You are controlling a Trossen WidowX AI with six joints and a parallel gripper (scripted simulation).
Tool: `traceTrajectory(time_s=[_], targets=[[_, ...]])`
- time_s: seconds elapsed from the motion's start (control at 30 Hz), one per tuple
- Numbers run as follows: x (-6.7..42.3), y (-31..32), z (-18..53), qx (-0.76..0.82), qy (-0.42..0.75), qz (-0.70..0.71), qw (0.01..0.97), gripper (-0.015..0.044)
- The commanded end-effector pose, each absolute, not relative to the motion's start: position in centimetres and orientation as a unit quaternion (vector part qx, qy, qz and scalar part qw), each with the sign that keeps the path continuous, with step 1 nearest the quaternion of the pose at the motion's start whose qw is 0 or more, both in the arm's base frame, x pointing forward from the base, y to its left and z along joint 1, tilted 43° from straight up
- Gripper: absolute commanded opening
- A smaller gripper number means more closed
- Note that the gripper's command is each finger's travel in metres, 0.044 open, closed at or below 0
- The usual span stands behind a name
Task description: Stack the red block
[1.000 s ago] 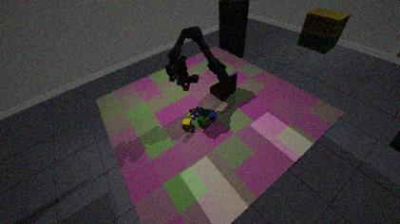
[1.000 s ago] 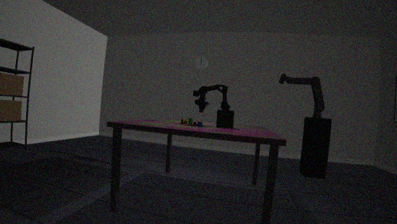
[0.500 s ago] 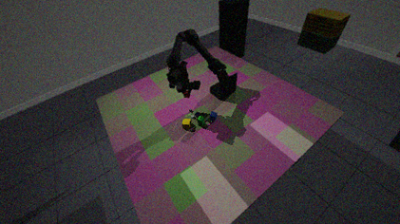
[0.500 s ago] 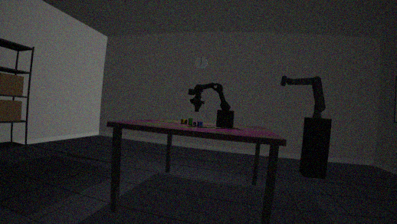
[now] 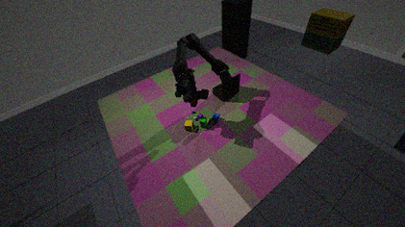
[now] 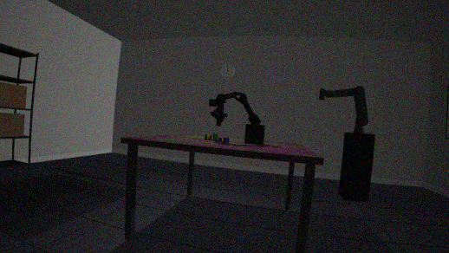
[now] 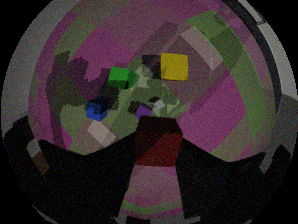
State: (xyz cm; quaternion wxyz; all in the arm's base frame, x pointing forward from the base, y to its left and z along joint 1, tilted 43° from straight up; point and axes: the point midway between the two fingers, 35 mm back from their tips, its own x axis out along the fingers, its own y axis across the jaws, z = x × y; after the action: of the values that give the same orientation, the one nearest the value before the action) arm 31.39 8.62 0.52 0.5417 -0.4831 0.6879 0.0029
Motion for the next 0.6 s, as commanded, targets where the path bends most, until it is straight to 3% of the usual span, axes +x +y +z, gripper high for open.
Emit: traceTrajectory(time_s=[0.0, 0.57], targets=[[31.5, 10.5, -1.5, -0.482, 0.688, 0.002, 0.542, 0.0000], [31.1, 13.7, -6.1, -0.484, 0.688, -0.005, 0.540, 0.0000]])
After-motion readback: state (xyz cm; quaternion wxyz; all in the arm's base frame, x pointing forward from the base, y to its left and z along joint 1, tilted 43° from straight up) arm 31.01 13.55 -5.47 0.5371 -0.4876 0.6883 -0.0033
